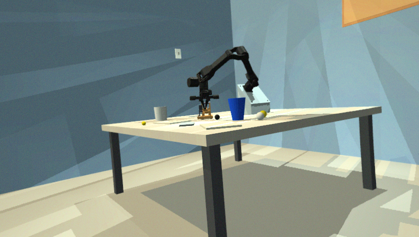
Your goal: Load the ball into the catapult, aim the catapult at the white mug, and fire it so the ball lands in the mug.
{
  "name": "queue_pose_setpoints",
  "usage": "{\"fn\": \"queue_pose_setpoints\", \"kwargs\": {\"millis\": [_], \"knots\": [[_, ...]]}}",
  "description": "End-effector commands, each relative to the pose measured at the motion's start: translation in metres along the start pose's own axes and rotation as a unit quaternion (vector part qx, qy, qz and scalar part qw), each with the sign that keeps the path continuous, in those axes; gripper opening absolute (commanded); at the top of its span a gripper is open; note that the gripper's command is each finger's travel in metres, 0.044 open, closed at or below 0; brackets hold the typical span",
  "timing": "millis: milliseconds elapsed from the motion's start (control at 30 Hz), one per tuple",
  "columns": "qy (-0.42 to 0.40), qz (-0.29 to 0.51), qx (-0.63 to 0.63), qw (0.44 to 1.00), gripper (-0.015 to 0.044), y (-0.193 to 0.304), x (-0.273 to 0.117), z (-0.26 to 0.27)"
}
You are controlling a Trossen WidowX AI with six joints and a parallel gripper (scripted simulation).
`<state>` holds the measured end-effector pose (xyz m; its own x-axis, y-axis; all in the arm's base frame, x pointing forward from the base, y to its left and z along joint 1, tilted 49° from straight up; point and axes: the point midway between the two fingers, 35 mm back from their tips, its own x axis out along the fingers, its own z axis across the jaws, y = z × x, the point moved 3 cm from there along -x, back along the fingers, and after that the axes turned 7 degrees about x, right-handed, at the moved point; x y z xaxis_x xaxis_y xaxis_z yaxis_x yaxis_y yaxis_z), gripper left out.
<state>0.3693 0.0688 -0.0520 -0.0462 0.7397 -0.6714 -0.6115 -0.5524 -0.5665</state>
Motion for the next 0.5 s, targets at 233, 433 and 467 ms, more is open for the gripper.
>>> {"fn": "queue_pose_setpoints", "kwargs": {"millis": [233, 433, 467], "knots": [[0.000, -0.001, 0.000, 1.000, 0.0000, 0.000, 0.001, 0.000], [-0.007, -0.001, -0.001, 1.000, 0.0105, -0.023, -0.030, 0.006], [-0.009, -0.001, -0.001, 1.000, 0.0131, -0.028, -0.037, 0.008]]}}
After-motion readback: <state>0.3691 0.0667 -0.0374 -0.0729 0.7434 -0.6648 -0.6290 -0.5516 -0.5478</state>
